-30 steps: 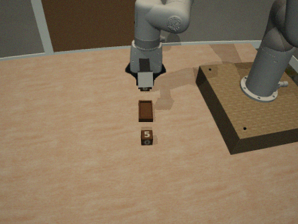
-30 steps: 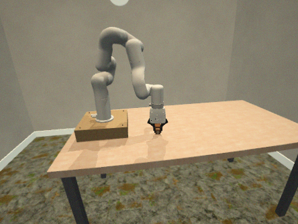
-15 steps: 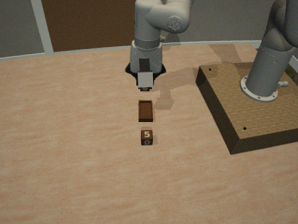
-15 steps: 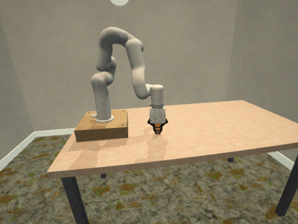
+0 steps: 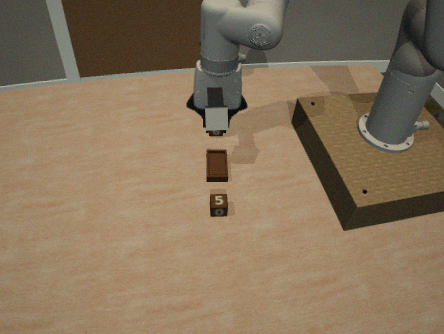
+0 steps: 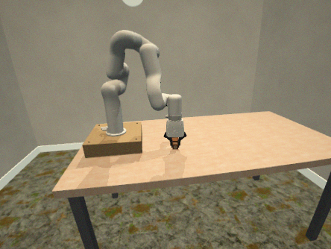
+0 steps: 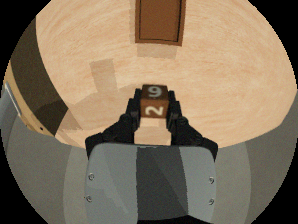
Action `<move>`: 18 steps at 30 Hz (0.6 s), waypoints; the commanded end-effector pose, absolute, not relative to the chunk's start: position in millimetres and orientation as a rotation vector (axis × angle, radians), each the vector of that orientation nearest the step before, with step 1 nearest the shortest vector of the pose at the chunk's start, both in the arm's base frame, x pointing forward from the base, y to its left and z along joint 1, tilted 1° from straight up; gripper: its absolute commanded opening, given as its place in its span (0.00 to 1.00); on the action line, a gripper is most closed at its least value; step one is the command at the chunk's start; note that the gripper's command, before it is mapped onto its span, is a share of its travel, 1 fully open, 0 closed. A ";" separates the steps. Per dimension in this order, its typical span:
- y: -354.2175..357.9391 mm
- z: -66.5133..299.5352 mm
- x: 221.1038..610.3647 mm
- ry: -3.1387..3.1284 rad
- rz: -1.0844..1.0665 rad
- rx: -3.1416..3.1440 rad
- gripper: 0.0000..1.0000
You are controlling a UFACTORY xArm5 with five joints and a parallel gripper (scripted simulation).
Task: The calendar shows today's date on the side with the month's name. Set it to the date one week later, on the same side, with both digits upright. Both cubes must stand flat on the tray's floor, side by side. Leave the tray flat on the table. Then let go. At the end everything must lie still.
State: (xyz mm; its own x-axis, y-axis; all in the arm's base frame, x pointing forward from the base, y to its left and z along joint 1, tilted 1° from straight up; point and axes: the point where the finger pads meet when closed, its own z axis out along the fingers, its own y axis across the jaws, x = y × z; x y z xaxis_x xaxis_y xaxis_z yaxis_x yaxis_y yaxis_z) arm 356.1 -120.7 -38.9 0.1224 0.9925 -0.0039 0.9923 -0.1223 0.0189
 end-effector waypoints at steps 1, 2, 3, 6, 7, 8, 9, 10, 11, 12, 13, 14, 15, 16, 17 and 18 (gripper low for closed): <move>-121.0 -38.6 357.3 2.068 0.017 2.339 0.29; -121.0 -38.9 357.3 2.068 0.017 2.339 0.29; -121.0 -39.2 357.3 2.068 0.017 2.339 0.29; -121.0 -40.0 357.3 2.069 0.017 2.339 0.29; -121.0 -40.3 357.3 2.069 0.017 2.339 0.29; -121.0 -40.6 357.3 2.069 0.017 2.339 0.29; -120.9 -40.8 357.3 2.069 0.017 2.339 0.29; -120.9 -41.0 357.3 2.069 0.017 2.339 0.29; -120.9 -41.1 357.3 2.069 0.017 2.339 0.29; -120.9 -41.2 357.3 2.069 0.017 2.338 0.29; -120.9 -41.3 357.3 2.069 0.017 2.338 0.29; -120.9 -41.3 357.3 2.069 0.017 2.338 0.29; -120.9 -41.3 357.3 2.069 0.017 2.338 0.29; -120.9 -41.3 357.3 2.069 0.017 2.338 0.29; -120.9 -41.3 357.3 2.069 0.017 2.338 0.29; -120.9 -41.3 357.3 2.069 0.017 2.338 0.29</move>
State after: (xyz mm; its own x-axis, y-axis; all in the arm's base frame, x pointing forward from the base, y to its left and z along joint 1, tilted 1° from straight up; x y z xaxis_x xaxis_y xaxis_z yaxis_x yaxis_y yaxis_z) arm 356.1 -120.5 -42.0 0.1219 0.9925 -0.0039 0.9924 -0.1218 0.0188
